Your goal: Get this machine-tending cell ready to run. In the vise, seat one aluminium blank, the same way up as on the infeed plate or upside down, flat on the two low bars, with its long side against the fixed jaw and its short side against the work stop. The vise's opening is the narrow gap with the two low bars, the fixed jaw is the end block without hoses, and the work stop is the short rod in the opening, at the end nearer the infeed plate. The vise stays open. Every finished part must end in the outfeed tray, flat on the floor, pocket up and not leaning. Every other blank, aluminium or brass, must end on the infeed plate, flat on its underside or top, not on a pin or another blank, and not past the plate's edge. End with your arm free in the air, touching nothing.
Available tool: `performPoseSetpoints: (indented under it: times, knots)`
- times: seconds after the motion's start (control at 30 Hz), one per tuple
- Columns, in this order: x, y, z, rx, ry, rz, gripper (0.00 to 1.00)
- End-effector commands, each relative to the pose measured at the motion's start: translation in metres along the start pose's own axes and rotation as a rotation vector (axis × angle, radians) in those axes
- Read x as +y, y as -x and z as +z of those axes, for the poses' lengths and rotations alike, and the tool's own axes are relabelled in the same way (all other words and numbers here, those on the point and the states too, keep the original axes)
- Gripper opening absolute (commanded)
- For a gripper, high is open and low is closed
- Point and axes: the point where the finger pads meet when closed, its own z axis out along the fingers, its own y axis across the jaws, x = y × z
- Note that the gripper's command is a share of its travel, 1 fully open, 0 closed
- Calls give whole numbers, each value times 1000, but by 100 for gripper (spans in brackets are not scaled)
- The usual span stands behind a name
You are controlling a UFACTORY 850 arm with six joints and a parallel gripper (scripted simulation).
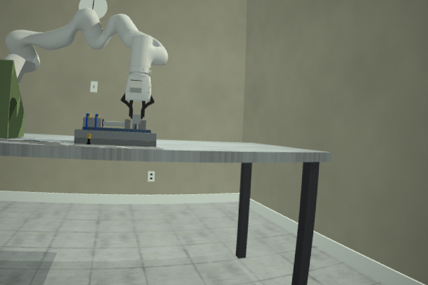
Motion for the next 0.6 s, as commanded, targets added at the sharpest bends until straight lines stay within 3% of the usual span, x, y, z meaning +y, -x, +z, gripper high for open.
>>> performPoseSetpoints:
  times: [0.0, 0.27, 0.3, 0.57]
  knots:
    - [-1, 0, -1, 1, -2, -1, 0]
    - [-1, 0, -1, 1, -2, -1, 0]
    - [-1, 0, -1, 1, -2, -1, 69]
    - [-1, 0, -1, 1, -2, -1, 69]
